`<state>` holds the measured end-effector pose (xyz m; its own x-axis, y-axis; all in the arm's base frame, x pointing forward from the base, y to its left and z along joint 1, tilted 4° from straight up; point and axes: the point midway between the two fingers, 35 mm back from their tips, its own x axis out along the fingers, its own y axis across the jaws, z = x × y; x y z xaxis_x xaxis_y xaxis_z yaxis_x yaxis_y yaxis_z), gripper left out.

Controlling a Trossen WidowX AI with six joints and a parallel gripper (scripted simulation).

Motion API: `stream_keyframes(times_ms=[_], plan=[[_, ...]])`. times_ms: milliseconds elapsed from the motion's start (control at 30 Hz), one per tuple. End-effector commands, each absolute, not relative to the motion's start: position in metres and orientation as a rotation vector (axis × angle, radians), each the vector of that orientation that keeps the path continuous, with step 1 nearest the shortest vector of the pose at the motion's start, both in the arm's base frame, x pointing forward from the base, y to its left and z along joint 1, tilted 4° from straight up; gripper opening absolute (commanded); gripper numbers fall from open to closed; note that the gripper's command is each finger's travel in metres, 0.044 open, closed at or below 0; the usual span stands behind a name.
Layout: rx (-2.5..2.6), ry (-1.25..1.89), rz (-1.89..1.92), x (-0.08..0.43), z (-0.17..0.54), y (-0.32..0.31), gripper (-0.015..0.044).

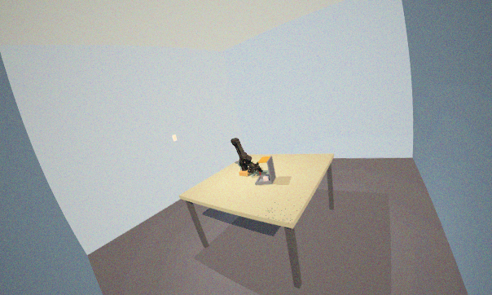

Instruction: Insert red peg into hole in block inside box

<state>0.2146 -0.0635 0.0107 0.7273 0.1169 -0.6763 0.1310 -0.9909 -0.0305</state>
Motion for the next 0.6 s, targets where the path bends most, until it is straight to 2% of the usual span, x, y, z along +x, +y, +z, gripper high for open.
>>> stream_keyframes(times_ms=[0, 567], plan=[[2.901, 0.208, -1.134, 0.215, 0.011, -0.064, 0.0000], [2.900, 0.213, -1.132, 0.219, 0.033, -0.066, 0.0000]])
